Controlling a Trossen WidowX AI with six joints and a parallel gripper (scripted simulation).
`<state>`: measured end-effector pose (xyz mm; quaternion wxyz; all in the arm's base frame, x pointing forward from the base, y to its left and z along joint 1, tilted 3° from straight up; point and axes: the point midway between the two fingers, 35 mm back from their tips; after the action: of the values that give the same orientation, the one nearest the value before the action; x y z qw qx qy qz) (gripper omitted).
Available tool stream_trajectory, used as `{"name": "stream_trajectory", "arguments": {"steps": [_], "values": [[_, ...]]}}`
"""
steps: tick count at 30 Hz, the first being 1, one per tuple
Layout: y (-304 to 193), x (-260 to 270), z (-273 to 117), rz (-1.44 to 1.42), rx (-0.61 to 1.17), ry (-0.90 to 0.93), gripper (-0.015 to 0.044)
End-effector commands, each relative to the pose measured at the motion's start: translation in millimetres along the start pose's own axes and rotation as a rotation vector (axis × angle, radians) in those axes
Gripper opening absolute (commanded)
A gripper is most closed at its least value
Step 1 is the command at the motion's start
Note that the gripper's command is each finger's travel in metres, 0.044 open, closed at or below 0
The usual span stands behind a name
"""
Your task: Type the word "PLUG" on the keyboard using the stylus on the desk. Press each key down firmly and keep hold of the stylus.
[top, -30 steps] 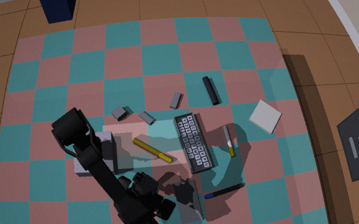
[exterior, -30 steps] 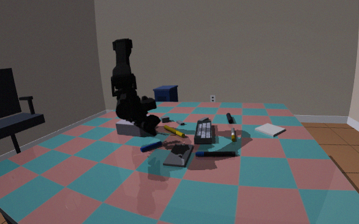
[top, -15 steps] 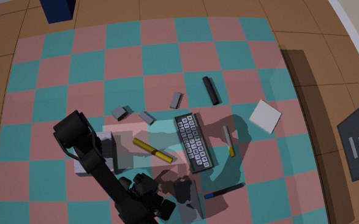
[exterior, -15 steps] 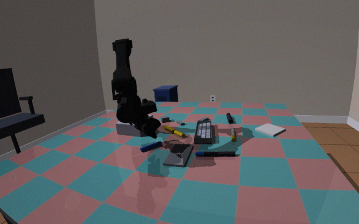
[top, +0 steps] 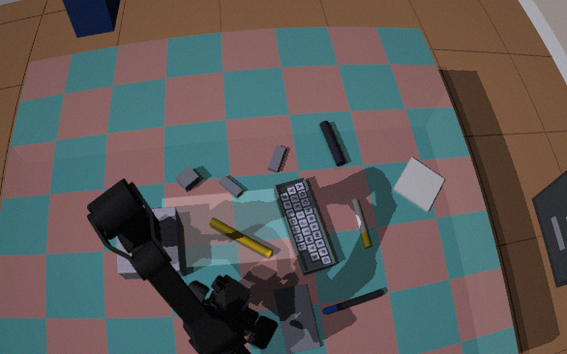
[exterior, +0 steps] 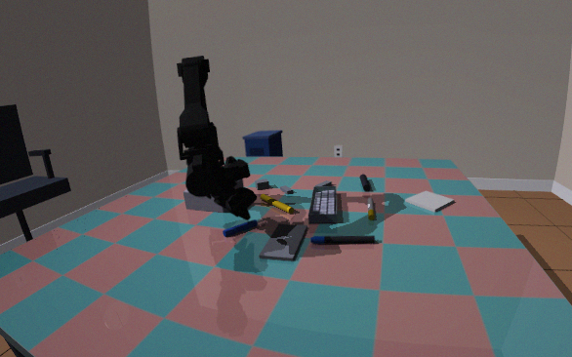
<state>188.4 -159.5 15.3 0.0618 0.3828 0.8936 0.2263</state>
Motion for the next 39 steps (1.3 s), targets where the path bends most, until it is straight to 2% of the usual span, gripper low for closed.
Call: {"name": "stream_trajectory", "arguments": {"steps": [1, 36, 39], "values": [[-1, 1, 4, 0.001, -0.005, 0.004, 0.0150], [-13, -2, 25, 0.001, -0.005, 0.004, 0.0150], [-13, -2, 23, 0.003, -0.001, 0.003, 0.0071]]}}
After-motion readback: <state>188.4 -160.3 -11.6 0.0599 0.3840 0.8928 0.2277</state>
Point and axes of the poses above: the point midway between the two fingers, 35 mm back from their tips, its own z axis out along the fingers, its own x axis across the jaws, y = z × x, and after that the axes turned 15 degrees about z, right-handed
